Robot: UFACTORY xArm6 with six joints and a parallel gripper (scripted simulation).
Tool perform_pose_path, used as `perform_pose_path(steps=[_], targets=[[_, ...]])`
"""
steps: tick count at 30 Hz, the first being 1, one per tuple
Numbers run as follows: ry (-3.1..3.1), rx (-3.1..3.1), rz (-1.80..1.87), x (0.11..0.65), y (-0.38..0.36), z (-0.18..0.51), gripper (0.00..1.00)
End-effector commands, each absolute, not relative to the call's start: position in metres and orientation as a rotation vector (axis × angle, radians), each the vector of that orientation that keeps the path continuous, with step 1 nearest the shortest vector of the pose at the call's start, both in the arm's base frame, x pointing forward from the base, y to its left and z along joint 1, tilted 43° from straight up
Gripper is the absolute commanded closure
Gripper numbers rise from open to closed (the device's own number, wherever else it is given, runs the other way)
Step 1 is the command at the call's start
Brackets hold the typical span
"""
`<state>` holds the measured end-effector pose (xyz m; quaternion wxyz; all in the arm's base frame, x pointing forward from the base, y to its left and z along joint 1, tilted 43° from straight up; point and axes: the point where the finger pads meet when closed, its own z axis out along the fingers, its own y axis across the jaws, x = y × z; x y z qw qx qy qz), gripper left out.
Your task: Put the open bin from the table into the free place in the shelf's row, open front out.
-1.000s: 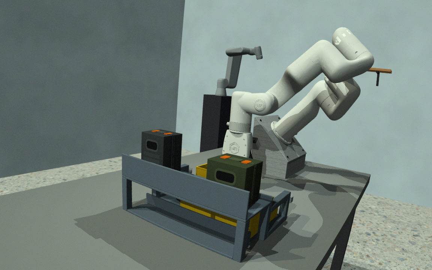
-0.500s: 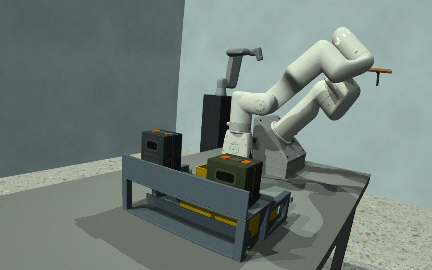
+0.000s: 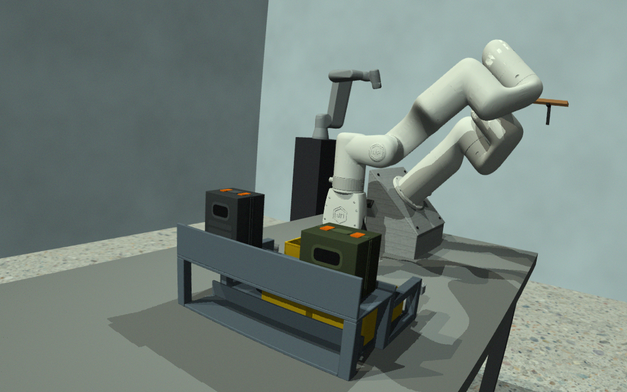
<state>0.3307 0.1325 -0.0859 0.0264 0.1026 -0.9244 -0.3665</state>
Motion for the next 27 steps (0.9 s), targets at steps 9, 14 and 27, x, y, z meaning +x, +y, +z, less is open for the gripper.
perform_pose_path(steps=[9,14,27], targets=[[-2.859,0.317,-1.132,0.332,0.132,-0.085,0.72],[-2.859,0.317,-1.132,0.333,0.127,-0.080,0.72],[-2.860,0.317,-1.132,0.337,0.105,-0.056,0.72]])
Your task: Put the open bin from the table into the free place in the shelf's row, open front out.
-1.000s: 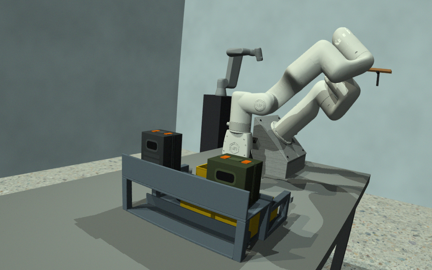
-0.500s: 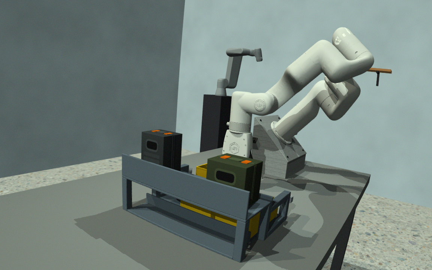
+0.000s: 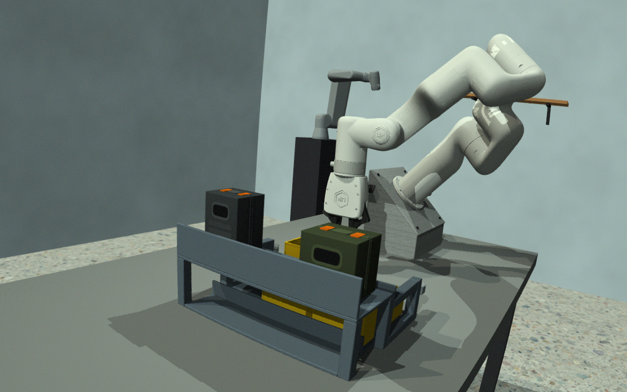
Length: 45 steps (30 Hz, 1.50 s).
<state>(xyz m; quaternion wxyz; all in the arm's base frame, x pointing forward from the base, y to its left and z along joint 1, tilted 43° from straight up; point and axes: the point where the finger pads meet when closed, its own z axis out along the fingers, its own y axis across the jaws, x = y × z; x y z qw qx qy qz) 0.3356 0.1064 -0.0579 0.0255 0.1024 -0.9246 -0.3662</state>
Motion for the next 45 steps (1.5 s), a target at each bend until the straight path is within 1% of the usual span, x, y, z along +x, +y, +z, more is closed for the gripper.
perform_pose_path(steps=[1,3,8,20,21,37,42,45], targets=[[-2.860,0.317,-1.132,0.337,0.105,-0.056,0.72],[-2.860,0.317,-1.132,0.337,0.105,-0.056,0.72],[-2.860,0.317,-1.132,0.343,0.069,-0.016,0.72],[-2.860,0.317,-1.132,0.343,0.069,-0.016,0.72],[-2.860,0.317,-1.132,0.343,0.069,-0.017,0.67],[-2.860,0.317,-1.132,0.343,0.069,-0.017,0.67],[-2.795,-0.055,-1.081,0.381,0.065,-0.029,0.67],[-2.795,-0.055,-1.081,0.381,0.065,-0.029,0.67]])
